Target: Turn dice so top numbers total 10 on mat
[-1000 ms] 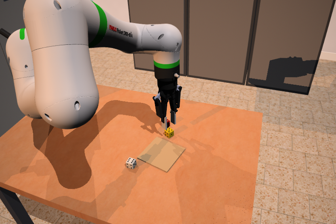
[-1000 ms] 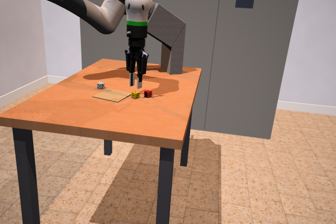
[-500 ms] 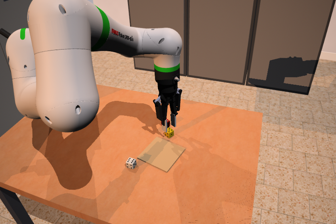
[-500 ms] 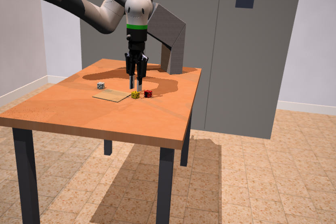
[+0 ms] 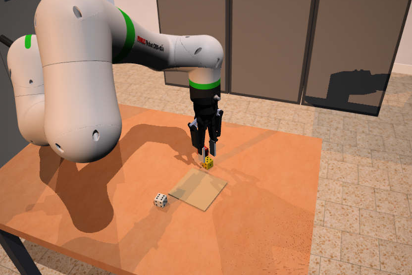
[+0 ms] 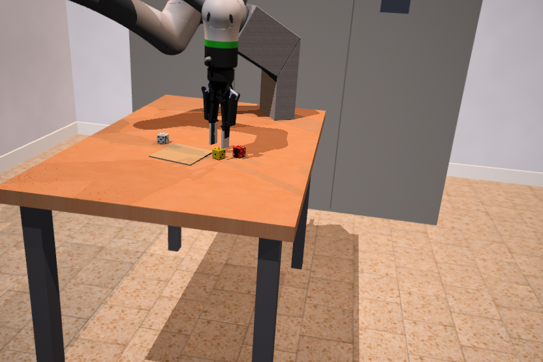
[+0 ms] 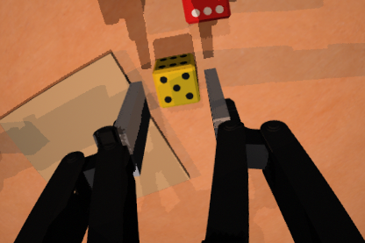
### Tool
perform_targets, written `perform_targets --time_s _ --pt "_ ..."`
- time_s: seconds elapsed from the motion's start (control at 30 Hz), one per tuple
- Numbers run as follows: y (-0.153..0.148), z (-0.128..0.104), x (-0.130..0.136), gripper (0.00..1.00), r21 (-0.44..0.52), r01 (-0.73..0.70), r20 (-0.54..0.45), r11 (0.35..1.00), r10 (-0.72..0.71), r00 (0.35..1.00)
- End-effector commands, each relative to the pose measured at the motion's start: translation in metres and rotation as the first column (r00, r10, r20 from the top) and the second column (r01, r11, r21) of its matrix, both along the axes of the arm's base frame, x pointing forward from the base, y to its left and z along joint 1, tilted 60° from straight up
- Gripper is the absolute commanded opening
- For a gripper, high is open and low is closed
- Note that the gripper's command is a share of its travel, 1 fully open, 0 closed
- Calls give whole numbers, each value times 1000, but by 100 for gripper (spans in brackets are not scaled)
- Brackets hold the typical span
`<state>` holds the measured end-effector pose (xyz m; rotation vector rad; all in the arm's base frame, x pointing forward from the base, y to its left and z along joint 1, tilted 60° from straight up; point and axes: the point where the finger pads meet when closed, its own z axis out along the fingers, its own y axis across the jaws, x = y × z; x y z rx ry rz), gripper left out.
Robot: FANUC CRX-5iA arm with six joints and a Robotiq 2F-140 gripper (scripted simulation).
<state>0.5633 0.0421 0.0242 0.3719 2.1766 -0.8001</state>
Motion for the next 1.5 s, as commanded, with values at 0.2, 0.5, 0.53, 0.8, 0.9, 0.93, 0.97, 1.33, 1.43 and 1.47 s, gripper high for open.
perform_targets --time_s 0.2,0.5,0.53,0.8,0.9,0.93,0.97,1.33,1.43,1.47 --pt "0 0 0 28 0 0 0 1000 0 1000" --pt "0 0 0 28 0 0 0 1000 0 1000" --pt "0 0 0 28 0 0 0 1000 0 1000" --pt "0 0 0 28 0 0 0 1000 0 1000" --pt "0 0 0 28 0 0 0 1000 0 1000" --pt "0 0 0 28 0 0 0 1000 0 1000" --pt "0 0 0 28 0 0 0 1000 0 1000" --pt "-6 -5 5 28 0 0 0 1000 0 1000" --pt "-9 -8 8 28 0 0 0 1000 0 1000" --pt "-11 -9 10 28 0 0 0 1000 0 1000"
